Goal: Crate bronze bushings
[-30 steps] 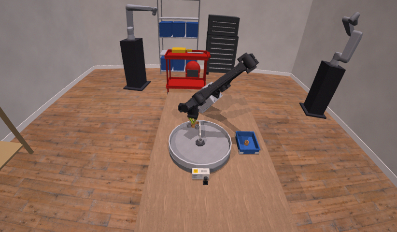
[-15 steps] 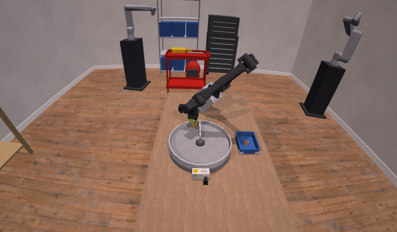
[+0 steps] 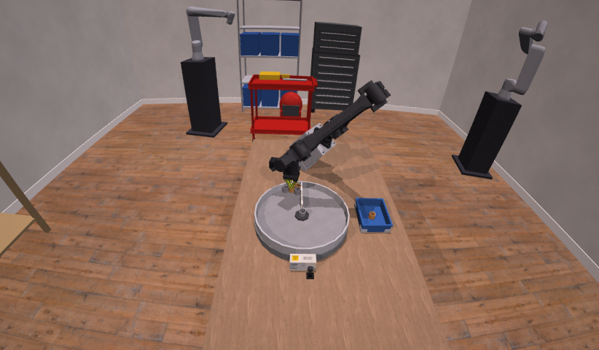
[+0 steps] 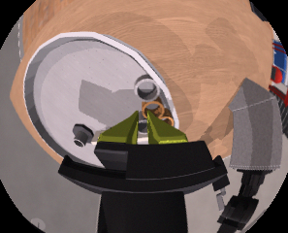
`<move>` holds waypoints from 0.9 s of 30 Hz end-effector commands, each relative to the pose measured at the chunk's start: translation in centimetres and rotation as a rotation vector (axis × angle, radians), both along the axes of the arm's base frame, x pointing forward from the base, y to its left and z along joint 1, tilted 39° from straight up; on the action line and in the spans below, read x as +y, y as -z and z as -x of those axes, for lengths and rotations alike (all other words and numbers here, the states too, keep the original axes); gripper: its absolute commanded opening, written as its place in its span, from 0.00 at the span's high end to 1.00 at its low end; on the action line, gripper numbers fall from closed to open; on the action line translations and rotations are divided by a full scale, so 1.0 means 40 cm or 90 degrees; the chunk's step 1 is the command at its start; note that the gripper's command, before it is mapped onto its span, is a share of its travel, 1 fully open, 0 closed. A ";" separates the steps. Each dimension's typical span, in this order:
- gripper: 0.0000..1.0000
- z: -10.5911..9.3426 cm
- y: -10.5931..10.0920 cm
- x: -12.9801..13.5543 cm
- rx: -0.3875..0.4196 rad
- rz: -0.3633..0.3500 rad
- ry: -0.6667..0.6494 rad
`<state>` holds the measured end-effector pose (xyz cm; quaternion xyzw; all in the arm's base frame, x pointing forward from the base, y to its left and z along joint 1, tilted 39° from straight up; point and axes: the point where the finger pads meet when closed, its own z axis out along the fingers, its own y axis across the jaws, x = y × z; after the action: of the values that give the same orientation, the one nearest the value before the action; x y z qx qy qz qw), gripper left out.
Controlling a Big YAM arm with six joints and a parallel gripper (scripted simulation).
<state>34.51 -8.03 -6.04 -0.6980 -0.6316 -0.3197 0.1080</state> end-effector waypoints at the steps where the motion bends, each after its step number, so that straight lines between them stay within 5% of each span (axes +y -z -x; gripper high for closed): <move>1: 0.88 -0.011 -0.005 -0.009 -0.008 0.004 0.005; 27: 0.88 0.005 0.012 -0.004 -0.001 0.000 0.006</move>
<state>34.50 -8.02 -6.09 -0.6977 -0.6320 -0.3202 0.1064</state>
